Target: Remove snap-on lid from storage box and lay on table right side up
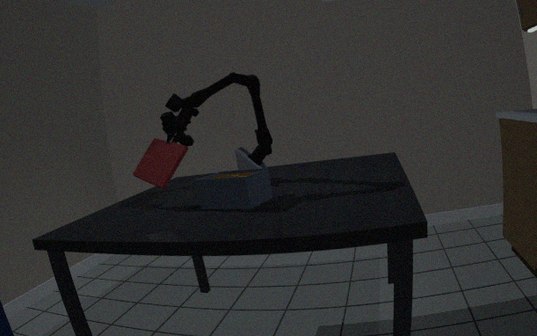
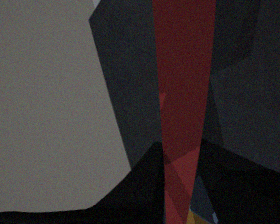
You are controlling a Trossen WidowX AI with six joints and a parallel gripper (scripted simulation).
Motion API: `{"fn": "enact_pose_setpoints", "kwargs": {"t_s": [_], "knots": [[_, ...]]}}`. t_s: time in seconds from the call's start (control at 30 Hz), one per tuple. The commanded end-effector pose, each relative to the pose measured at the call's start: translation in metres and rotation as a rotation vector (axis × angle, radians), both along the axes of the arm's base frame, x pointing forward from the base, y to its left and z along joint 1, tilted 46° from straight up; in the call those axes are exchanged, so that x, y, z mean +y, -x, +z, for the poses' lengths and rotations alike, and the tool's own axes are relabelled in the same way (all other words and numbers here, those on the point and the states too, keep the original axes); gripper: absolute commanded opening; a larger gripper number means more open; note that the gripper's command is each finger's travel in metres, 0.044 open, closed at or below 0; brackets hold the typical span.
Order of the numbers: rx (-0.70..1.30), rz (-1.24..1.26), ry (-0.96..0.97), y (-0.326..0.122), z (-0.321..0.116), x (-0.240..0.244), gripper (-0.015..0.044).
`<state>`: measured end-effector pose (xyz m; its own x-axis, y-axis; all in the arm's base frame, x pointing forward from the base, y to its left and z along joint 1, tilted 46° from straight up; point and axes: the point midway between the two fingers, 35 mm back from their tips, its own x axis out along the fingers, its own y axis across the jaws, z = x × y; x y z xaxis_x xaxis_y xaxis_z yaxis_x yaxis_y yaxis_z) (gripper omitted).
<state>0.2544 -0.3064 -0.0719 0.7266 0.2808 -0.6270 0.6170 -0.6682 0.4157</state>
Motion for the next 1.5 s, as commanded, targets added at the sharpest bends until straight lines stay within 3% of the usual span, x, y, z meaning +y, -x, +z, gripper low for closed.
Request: {"fn": "enact_pose_setpoints", "kwargs": {"t_s": [0.0,1.47], "knots": [[-0.009,-0.001,-0.004,0.001,-0.004,0.006,0.0],[-0.009,-0.001,-0.004,0.001,-0.03,0.032,0.0]]}}
